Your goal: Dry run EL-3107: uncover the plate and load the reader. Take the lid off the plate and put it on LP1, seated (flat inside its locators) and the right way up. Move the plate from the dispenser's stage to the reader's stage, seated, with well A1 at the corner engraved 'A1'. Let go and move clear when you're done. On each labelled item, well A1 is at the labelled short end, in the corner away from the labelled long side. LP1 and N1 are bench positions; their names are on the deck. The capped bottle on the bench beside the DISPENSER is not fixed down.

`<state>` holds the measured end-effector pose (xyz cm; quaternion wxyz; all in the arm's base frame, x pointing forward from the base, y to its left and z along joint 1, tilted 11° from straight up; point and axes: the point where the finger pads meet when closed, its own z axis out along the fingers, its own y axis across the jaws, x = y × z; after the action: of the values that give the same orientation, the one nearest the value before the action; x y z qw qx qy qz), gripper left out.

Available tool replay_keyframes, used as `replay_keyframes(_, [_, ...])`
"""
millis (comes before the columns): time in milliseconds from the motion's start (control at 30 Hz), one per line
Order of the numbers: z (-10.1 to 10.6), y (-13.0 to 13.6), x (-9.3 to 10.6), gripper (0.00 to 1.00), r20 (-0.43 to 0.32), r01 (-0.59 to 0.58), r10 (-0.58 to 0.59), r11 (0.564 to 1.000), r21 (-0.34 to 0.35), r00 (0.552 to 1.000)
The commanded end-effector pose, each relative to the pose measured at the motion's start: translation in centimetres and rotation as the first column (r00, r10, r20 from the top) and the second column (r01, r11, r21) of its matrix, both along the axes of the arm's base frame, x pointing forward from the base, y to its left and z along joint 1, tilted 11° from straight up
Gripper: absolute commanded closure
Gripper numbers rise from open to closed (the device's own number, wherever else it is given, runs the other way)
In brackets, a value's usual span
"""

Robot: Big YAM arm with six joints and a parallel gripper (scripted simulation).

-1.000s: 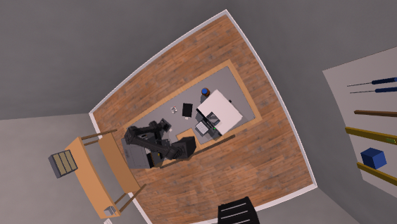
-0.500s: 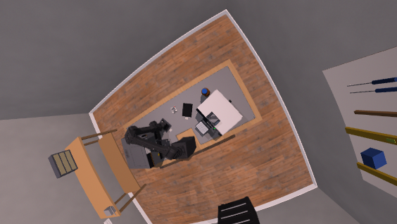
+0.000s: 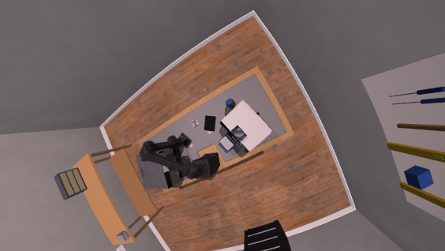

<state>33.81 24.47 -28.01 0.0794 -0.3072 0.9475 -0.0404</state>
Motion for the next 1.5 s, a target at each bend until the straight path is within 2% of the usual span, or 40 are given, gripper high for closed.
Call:
replay_keyframes(0, [-0.4,0.4,0.8,0.15,0.014,-0.016,0.016,1.000,0.011,1.000])
replay_keyframes(300, [-0.5,0.3,0.9,0.15,0.014,-0.015,0.015,1.000,0.010,1.000])
replay_keyframes(333, [-0.5,0.3,0.9,0.00,0.014,-0.015,0.015,1.000,0.010,1.000])
replay_keyframes(1100, [-0.5,0.3,0.9,0.00,0.014,-0.015,0.015,1.000,0.010,1.000])
replay_keyframes(1133, [0.7,0.9,1.2,0.00,0.022,-0.045,0.045,0.999,0.011,0.999])
replay_keyframes(1467, [1.2,0.3,0.4,0.00,0.003,-0.025,0.025,1.000,0.001,1.000])
